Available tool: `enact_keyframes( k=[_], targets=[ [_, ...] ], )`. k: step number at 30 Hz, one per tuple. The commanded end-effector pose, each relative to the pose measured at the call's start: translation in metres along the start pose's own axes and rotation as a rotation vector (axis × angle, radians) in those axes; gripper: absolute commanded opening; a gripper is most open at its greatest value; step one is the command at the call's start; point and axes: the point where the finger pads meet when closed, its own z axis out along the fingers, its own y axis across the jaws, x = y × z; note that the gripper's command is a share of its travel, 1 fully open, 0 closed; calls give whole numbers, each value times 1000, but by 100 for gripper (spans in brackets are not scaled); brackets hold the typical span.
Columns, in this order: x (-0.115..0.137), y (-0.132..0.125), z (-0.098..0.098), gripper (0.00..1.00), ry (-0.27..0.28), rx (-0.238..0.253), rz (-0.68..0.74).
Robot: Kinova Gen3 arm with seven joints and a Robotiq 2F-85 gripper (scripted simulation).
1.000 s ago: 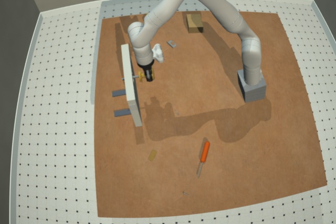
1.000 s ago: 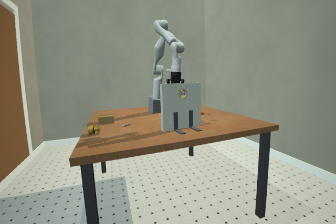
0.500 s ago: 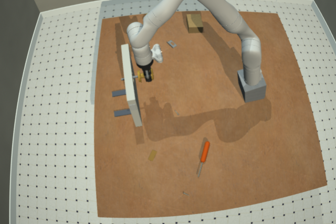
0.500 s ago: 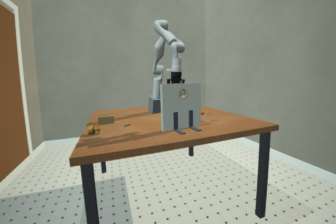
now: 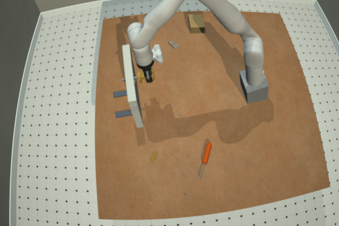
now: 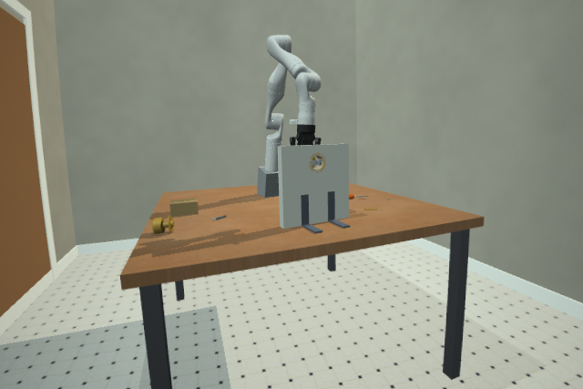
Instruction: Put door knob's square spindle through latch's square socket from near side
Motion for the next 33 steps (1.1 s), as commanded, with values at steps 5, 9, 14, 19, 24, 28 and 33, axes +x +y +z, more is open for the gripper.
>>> enact_keyframes(
  k=[5,9,14,19,24,28,33],
  targets=[
    [-2,0,-1,63,-2,0,0],
    [-2,0,-1,63,-2,0,0],
    [-2,0,-1,63,-2,0,0],
    [-3,0,-1,63,-2,0,0],
    [-6,0,-1,63,-2,0,0],
    [-7,0,-1,63,-2,0,0],
    [-7,0,-1,63,-2,0,0]
  ],
)
